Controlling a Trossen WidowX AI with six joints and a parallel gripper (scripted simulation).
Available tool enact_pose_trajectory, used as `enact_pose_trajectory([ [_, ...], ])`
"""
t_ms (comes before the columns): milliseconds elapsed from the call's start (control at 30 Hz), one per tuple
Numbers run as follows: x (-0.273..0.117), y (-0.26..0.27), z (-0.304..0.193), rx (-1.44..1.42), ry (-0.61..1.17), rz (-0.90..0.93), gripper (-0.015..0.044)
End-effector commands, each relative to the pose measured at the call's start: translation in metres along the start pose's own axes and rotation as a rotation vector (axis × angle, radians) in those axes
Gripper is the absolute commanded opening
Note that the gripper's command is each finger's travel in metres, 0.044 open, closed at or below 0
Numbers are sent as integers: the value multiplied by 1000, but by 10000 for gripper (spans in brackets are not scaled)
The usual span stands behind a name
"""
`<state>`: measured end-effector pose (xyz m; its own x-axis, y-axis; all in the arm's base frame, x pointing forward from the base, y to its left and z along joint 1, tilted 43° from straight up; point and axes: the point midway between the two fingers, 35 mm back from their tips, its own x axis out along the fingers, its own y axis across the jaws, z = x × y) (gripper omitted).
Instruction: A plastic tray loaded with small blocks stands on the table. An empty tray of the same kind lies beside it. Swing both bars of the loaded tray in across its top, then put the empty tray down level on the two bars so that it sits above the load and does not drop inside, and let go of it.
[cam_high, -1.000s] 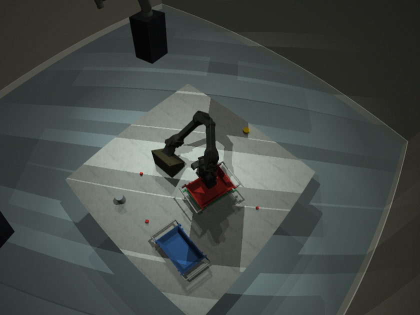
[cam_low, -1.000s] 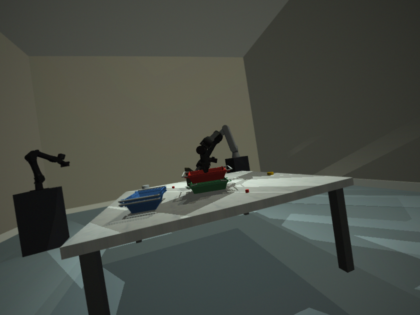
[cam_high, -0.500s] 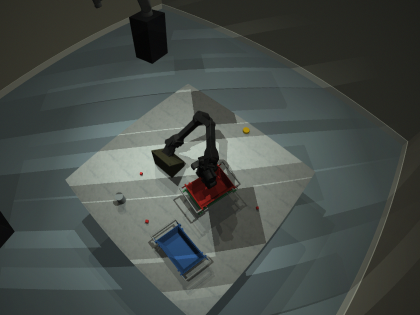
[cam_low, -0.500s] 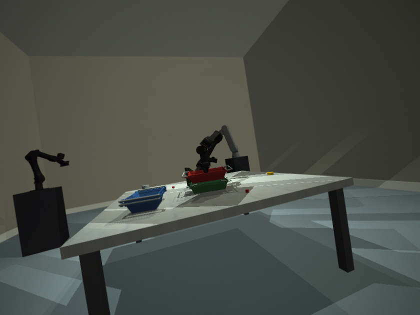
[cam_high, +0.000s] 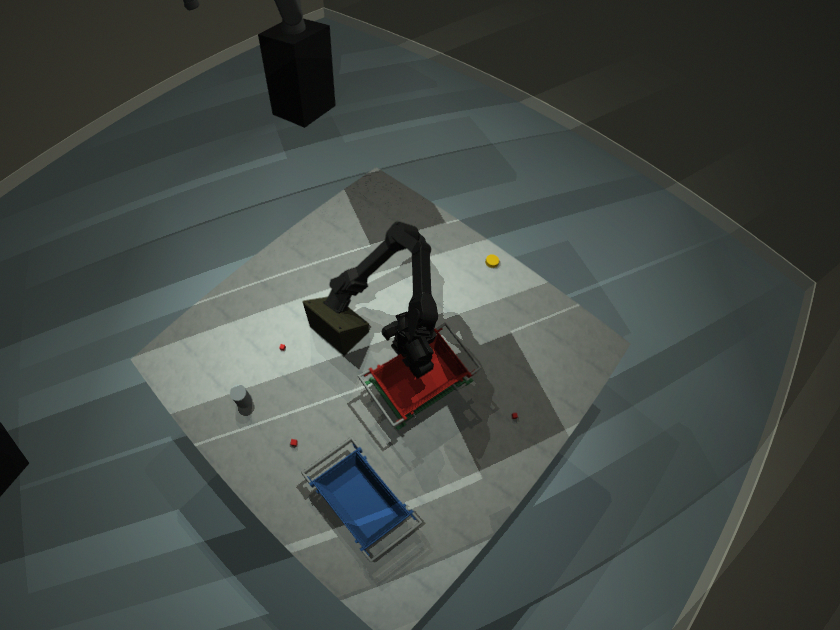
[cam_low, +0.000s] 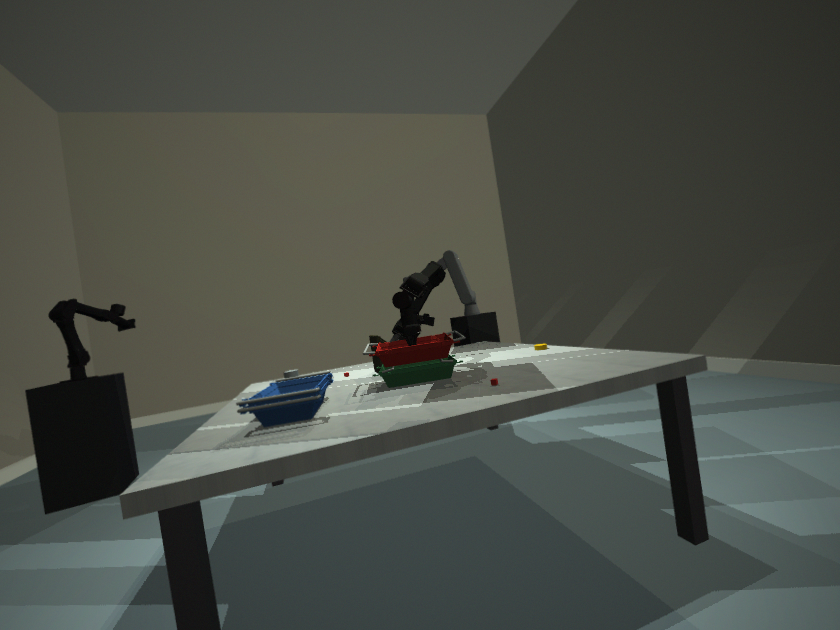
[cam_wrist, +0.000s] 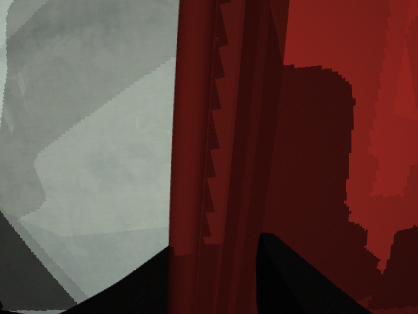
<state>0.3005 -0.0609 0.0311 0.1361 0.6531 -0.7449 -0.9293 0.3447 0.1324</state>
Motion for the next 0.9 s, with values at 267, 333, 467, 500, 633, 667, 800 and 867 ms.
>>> enact_pose_trajectory([
  [267, 6, 4, 2, 4, 0, 25, 0],
  [333, 6, 4, 2, 4, 0, 25, 15],
  [467, 6, 4, 2, 4, 0, 25, 73],
  [500, 6, 4, 2, 4, 0, 25, 88],
  [633, 6, 4, 2, 4, 0, 25, 147],
  [667, 6, 4, 2, 4, 0, 25, 161],
  [800, 6, 4, 2, 4, 0, 25, 220],
  [867, 6, 4, 2, 4, 0, 25, 249],
])
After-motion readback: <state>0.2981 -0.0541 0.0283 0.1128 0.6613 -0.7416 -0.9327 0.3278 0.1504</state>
